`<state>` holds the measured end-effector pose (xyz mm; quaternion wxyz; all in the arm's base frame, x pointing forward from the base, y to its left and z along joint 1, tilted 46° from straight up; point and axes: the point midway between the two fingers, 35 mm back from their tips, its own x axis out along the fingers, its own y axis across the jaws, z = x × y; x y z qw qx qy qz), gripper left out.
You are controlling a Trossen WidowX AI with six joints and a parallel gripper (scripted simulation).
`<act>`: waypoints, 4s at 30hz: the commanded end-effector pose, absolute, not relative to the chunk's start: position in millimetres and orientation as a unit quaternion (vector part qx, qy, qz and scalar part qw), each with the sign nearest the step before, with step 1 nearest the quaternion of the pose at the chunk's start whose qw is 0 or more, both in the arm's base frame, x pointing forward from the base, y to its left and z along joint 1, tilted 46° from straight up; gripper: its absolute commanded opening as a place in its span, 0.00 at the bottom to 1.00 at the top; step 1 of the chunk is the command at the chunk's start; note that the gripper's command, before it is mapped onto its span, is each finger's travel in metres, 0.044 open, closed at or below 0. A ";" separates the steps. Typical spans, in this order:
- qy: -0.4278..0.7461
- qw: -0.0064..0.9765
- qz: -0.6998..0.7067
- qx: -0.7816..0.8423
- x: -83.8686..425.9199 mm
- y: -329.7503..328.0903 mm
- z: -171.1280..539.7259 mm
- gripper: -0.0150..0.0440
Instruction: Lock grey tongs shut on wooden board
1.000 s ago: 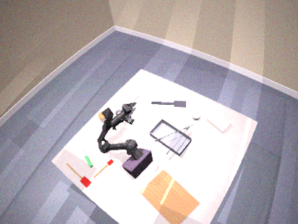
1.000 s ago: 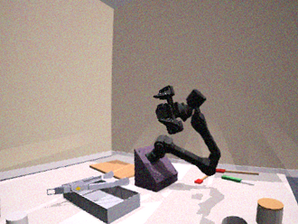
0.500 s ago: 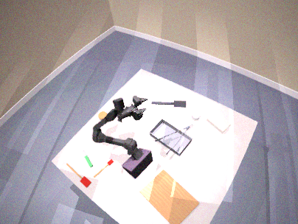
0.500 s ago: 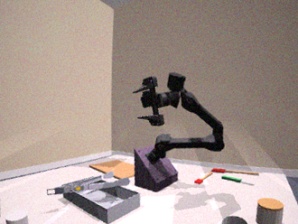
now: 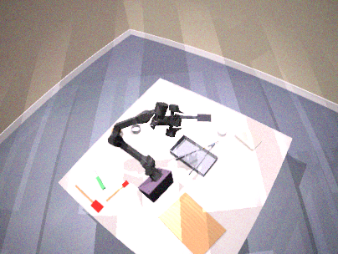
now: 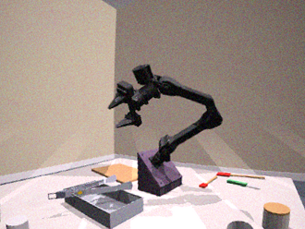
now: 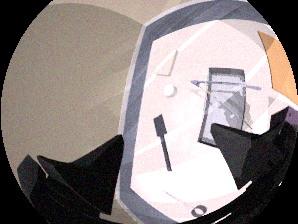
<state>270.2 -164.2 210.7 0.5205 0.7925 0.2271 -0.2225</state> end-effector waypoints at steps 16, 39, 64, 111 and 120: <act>0.591 0.652 0.024 0.475 344.0 -151.3 27.1 1.00; 0.645 0.642 0.170 0.378 344.9 -123.0 -36.0 1.00; 0.645 0.642 0.169 0.378 351.1 -100.8 -60.9 1.00; 0.645 0.643 0.172 0.376 355.8 -55.0 -104.1 0.84; 0.645 0.643 0.172 0.376 355.8 -55.0 -104.1 0.74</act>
